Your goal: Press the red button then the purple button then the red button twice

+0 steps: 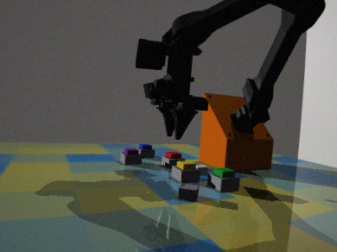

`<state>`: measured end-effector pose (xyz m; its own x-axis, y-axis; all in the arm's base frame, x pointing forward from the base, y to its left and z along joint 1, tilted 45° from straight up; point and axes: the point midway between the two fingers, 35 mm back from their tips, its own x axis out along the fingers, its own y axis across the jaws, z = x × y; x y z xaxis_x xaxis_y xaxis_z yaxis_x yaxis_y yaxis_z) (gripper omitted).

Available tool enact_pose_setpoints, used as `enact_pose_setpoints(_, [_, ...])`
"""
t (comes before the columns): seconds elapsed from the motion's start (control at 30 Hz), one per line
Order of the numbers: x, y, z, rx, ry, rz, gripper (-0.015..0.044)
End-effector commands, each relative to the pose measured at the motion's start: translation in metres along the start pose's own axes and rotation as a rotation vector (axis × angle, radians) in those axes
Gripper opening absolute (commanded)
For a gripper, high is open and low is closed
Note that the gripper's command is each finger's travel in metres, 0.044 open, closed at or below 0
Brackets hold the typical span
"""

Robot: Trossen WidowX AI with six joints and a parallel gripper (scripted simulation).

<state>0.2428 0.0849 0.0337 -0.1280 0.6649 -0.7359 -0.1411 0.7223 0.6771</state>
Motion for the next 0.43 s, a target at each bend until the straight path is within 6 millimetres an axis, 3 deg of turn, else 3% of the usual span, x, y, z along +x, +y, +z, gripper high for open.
enact_pose_setpoints(0.0, [-0.020, 0.067, 0.006, 0.001, -0.006, 0.013, 0.0309])
enact_pose_setpoints(0.1, [-0.033, 0.116, -0.001, -0.002, -0.006, 0.031, 0.0387])
enact_pose_setpoints(0.17, [-0.042, 0.144, -0.010, -0.004, -0.004, 0.045, 0.0400])
enact_pose_setpoints(0.4, [-0.044, 0.149, -0.012, -0.005, -0.003, 0.049, 0.0400])
